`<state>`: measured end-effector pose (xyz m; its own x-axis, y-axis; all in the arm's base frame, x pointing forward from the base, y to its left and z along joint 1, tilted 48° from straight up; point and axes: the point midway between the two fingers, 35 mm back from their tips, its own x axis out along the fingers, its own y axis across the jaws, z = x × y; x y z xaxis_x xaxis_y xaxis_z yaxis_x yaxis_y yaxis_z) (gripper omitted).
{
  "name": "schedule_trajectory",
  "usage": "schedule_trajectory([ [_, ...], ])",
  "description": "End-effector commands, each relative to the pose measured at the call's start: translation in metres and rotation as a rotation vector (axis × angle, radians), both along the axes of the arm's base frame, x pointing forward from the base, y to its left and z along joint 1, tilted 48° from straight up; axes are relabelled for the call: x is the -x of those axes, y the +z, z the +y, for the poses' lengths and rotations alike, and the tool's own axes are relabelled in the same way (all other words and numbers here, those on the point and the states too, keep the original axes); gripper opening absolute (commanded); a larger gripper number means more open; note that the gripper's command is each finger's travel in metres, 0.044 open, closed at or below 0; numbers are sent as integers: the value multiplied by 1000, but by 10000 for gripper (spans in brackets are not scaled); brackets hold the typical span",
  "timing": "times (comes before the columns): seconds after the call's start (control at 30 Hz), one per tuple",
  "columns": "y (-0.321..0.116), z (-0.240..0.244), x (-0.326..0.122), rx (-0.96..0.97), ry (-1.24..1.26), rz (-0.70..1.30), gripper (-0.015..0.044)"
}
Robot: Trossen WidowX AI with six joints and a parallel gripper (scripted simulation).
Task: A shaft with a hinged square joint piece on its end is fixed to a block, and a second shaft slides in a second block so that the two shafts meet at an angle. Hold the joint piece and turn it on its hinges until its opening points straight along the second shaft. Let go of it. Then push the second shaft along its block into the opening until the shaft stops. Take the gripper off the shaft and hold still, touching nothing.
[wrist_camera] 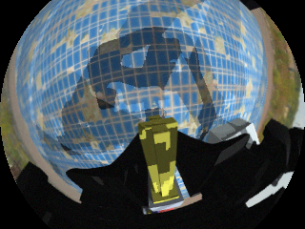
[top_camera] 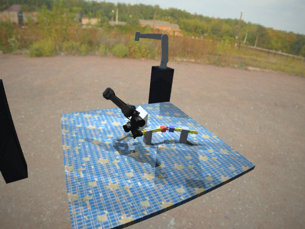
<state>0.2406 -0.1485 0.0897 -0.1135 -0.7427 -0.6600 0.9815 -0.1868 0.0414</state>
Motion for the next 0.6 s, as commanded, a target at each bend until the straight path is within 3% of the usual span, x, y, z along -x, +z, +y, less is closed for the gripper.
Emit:
schedule_trajectory([
  [0.0, 0, 0, 0, 0, 0, 0, 0],
  [0.2, 0, 0, 0, 0, 0, 0, 0],
  [0.3, 0, 0, 0, 0, 0, 0, 67],
  [0.47, 0, 0, 0, 0, 0, 0, 67],
  [0.57, 0, 0, 0, 0, 0, 0, 146],
])
